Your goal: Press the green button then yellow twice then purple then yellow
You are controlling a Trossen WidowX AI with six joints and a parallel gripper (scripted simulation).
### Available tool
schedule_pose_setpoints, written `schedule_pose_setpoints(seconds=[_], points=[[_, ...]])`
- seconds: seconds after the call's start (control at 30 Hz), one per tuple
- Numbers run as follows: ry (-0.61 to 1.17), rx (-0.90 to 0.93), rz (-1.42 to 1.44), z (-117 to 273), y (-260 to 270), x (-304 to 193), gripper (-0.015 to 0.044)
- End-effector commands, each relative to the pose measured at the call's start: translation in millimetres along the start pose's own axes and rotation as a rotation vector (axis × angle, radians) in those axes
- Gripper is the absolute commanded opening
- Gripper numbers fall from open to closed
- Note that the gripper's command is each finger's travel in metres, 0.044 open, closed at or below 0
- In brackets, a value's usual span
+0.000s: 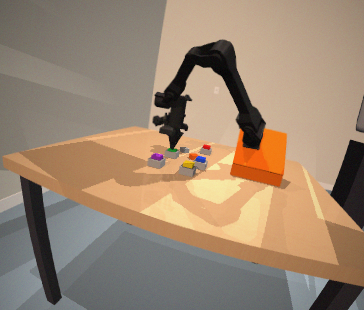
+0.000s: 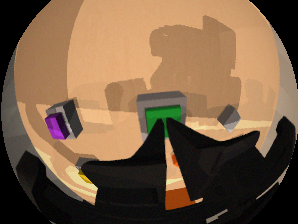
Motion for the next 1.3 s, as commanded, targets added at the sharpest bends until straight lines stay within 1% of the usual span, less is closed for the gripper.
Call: schedule_pose_setpoints(seconds=[0.0,0.07,0.27,0.3,0.4,0.43,0.63,0.83,1.07,1.13,1.27], points=[[0.002,0.0,-0.002,10,0,0,0.002],[0.005,0.001,-0.008,30,-1,-1,0.002],[0.006,0.001,-0.009,35,-1,-1,0.002],[0.006,0.0,-0.009,42,-1,-1,0.002],[0.007,-0.002,-0.009,84,-2,0,0.002],[0.007,-0.002,-0.009,92,-1,-1,0.002],[0.007,-0.002,-0.009,94,1,-2,0.002],[0.009,-0.007,-0.012,99,69,-24,0.002],[0.01,0.002,-0.014,96,138,-74,0.002],[0.011,0.006,-0.014,95,148,-86,0.002],[0.011,0.006,-0.014,95,149,-87,0.002]])
Point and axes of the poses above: the point midway between the two fingers, 35 mm back from their tips, its own z axis back along the fingers, its own y axis across the jaws, x = y × z, the point moved 10 cm from there along z, back along the fingers, and after that the axes turned 7 degrees about z, right-handed, at the moved point
